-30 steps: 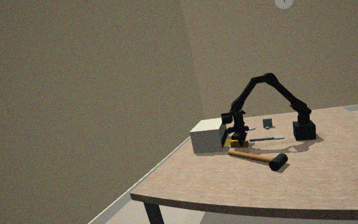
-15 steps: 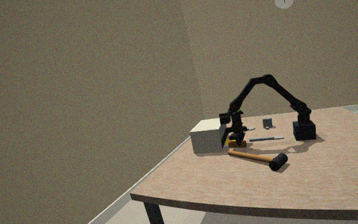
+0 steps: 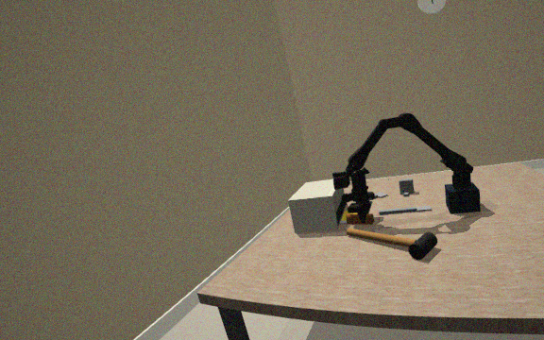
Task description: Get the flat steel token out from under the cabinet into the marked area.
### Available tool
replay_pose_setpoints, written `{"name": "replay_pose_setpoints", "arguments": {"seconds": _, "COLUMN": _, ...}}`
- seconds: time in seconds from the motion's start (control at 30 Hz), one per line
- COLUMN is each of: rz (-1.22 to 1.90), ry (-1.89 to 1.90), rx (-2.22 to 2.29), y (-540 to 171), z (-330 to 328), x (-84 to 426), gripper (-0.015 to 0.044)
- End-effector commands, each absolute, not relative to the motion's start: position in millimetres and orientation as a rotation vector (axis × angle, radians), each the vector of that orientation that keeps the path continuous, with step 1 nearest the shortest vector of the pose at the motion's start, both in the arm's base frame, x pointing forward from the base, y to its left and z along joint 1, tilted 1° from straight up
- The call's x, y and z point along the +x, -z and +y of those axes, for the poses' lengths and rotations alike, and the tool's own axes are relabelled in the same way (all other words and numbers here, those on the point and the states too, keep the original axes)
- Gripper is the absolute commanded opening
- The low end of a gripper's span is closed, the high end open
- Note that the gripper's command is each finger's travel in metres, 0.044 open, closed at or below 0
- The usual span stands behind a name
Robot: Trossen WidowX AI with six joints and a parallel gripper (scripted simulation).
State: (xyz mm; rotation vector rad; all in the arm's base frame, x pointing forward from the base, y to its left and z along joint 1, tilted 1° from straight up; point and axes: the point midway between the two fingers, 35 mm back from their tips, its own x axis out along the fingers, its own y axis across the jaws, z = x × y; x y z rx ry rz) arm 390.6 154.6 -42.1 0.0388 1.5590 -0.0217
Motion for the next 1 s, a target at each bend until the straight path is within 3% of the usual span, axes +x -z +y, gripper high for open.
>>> {"name": "replay_pose_setpoints", "arguments": {"seconds": 0.0, "rz": 1.562, "ry": 0.022, "rx": 0.037, "y": 43.0, "z": 147.4, "x": 390.0, "gripper": 0.0}}
{"name": "replay_pose_setpoints", "arguments": {"seconds": 0.97, "rz": 1.562, "ry": 0.024, "rx": 0.035, "y": 44.3, "z": 114.6, "x": 388.6, "gripper": 0.0}}
